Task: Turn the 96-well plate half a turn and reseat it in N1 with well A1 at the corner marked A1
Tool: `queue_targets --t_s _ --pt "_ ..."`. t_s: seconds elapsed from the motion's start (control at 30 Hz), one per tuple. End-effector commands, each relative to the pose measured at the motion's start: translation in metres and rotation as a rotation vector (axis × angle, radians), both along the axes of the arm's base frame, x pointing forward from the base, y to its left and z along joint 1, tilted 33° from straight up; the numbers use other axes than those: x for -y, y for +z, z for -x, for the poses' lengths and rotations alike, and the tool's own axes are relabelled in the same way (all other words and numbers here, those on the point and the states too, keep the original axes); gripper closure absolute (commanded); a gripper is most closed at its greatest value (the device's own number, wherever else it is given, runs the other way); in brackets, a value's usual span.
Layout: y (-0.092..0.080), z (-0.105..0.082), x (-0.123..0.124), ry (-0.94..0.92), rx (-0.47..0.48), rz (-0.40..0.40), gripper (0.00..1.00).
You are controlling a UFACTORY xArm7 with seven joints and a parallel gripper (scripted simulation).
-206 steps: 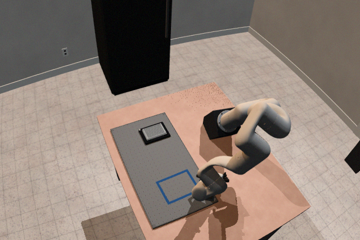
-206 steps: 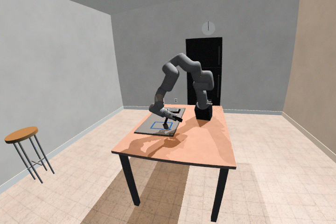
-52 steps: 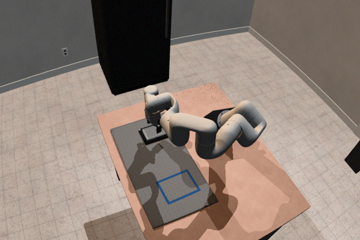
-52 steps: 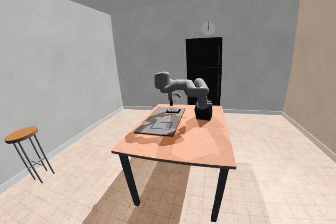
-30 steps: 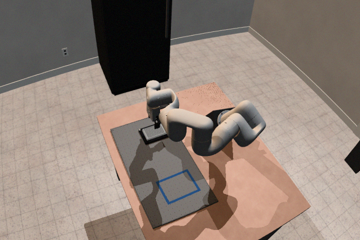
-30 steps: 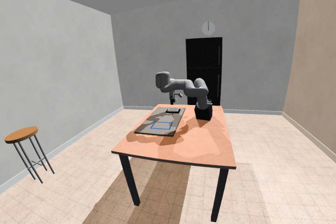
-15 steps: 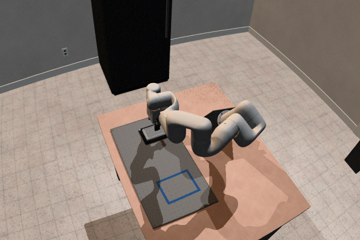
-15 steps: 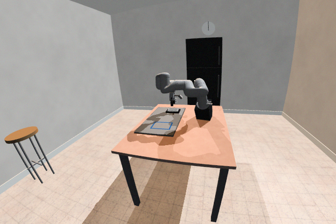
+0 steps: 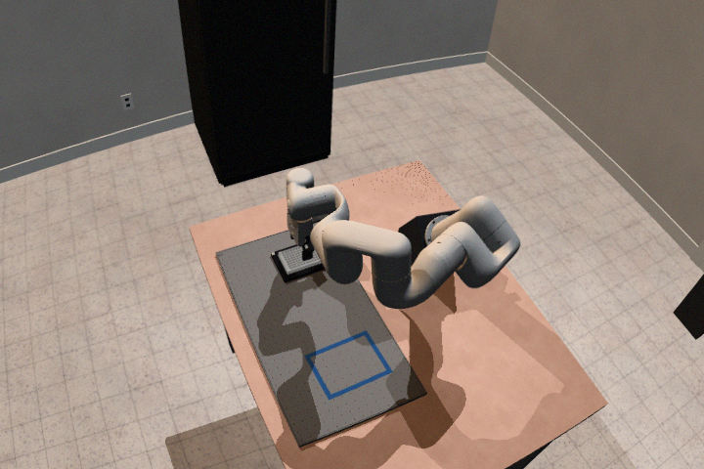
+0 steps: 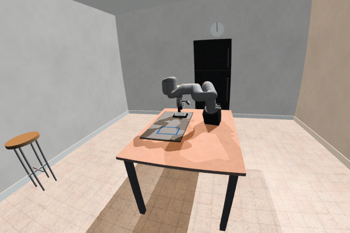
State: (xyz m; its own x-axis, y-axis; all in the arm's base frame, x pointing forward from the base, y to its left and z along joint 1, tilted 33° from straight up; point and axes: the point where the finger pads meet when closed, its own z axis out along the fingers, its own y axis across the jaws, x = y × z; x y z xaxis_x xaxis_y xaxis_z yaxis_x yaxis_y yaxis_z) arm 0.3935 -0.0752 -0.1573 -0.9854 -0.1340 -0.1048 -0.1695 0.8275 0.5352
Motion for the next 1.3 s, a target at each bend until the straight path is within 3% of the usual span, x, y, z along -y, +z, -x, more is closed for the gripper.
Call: queue_targets --t_s 0.0,0.33,1.27 --pt "-0.006 -0.001 -0.003 -0.002 0.003 0.003 0.0" --pt "-0.017 -0.001 -0.01 -0.002 0.003 0.003 0.0" --pt "-0.025 -0.002 -0.015 -0.002 0.003 0.003 0.0"
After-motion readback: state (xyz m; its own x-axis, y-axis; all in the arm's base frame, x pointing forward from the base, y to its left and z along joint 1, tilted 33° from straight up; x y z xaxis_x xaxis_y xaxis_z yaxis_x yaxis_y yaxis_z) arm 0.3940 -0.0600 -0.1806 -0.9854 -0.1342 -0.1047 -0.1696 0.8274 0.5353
